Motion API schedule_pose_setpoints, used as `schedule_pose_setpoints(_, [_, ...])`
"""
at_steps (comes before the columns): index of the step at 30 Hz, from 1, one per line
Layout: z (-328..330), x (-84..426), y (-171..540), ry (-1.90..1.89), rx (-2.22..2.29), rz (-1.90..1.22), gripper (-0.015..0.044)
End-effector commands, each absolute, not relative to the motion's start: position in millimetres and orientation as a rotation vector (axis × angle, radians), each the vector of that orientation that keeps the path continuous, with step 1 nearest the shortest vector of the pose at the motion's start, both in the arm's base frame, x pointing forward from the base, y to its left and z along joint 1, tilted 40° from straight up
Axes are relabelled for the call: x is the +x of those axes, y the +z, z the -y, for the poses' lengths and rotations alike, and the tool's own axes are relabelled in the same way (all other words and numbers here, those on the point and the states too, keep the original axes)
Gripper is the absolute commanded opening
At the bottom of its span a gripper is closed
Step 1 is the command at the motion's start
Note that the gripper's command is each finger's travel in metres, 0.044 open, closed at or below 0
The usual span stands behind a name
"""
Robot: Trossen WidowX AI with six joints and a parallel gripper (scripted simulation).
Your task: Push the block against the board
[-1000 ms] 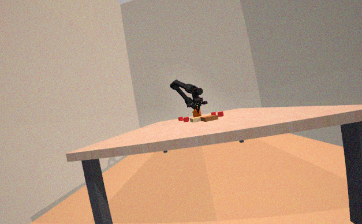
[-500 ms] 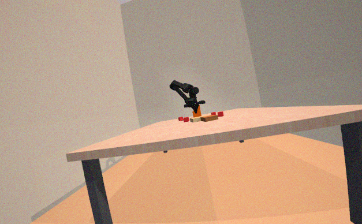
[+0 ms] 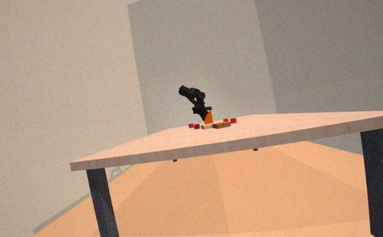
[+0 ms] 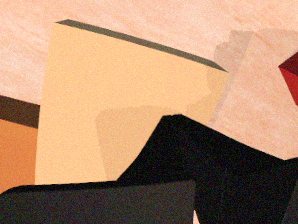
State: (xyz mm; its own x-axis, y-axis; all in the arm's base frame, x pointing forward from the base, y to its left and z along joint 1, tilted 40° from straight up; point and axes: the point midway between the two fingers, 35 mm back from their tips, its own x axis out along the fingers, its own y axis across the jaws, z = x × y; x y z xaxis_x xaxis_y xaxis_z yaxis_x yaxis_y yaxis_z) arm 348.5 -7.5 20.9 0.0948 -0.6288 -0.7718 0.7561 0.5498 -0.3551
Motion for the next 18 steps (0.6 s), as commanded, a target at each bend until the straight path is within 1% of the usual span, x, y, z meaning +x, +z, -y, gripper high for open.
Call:
schedule_pose_setpoints(1, [16.5,361.8,29.3,-1.126,0.277,-0.967,0.0])
schedule_pose_setpoints(12, [36.5,387.4,47.4,-1.312,0.576,-0.746,0.0])
schedule_pose_setpoints(18, [37.9,388.9,48.6,-1.323,0.595,-0.731,0.0])
